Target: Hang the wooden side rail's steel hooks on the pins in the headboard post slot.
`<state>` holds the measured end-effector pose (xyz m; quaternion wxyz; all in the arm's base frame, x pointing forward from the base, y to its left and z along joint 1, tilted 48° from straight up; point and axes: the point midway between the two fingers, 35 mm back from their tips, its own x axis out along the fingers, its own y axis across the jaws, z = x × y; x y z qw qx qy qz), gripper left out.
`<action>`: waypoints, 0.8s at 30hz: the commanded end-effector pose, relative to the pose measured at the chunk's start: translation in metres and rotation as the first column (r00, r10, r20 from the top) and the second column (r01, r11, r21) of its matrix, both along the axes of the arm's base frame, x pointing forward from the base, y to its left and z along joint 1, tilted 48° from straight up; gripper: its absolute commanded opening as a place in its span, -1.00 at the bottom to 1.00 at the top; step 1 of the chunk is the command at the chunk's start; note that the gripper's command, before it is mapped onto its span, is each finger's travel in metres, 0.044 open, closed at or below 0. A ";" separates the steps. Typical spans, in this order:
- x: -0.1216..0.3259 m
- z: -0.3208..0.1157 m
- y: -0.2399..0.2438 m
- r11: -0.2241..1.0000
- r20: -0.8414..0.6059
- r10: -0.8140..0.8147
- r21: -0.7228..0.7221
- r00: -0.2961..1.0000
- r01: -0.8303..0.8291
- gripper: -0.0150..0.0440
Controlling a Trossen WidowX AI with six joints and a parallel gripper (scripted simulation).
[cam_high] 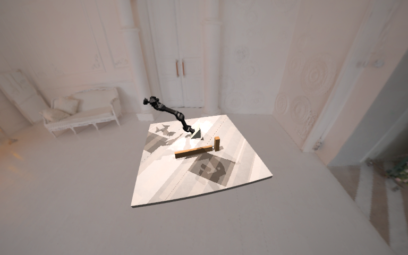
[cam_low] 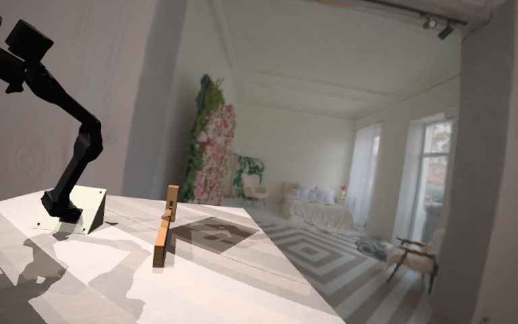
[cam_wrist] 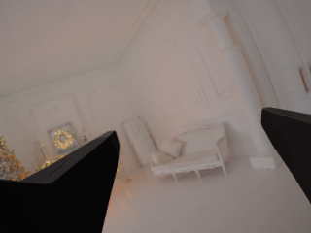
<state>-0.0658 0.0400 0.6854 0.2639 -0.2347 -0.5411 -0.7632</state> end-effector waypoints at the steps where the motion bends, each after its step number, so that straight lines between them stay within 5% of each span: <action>1: 0.000 0.000 -0.001 1.000 0.000 0.002 0.001 1.000 -0.002 0.95; 24: -0.031 -0.028 -0.165 0.882 0.054 0.402 0.245 0.914 -0.402 1.00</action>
